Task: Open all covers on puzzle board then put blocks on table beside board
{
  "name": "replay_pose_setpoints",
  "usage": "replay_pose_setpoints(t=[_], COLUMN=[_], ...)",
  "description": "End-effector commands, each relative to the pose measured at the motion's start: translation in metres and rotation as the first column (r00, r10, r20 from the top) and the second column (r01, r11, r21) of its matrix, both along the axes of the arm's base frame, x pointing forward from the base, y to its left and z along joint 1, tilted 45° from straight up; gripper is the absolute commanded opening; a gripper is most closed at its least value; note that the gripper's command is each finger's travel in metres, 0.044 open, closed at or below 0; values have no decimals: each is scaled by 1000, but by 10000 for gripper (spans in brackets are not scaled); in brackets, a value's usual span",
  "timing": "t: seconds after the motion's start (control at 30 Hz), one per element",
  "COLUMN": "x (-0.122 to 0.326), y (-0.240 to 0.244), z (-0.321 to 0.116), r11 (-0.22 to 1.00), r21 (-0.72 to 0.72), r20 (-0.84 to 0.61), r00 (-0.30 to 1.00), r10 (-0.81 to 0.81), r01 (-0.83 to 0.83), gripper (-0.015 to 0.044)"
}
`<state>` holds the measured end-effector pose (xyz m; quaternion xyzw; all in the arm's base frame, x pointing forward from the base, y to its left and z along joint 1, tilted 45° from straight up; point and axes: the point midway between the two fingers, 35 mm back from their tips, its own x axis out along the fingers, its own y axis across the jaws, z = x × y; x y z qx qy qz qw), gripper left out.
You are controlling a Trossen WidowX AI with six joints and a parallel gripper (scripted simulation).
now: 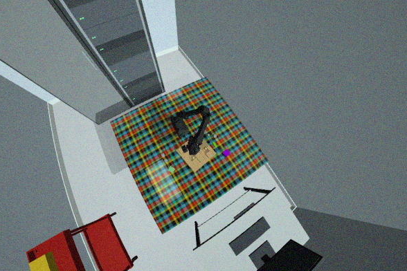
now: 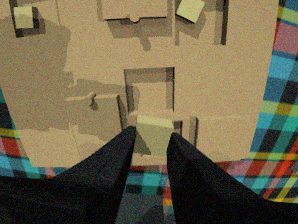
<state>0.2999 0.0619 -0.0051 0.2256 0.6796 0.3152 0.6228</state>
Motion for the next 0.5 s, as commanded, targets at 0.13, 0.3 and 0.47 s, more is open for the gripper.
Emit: replay_pose_setpoints(t=[0.13, 0.3, 0.47], x=[-4, -9, -16], y=[17, 30, 43], z=[23, 38, 52], r11=[1000, 1000, 999], r21=[-18, -27, -33], r20=[5, 6, 7], r00=[1000, 1000, 1000], r10=[3, 3, 2], r01=[-3, -3, -2], gripper=[80, 80, 80])
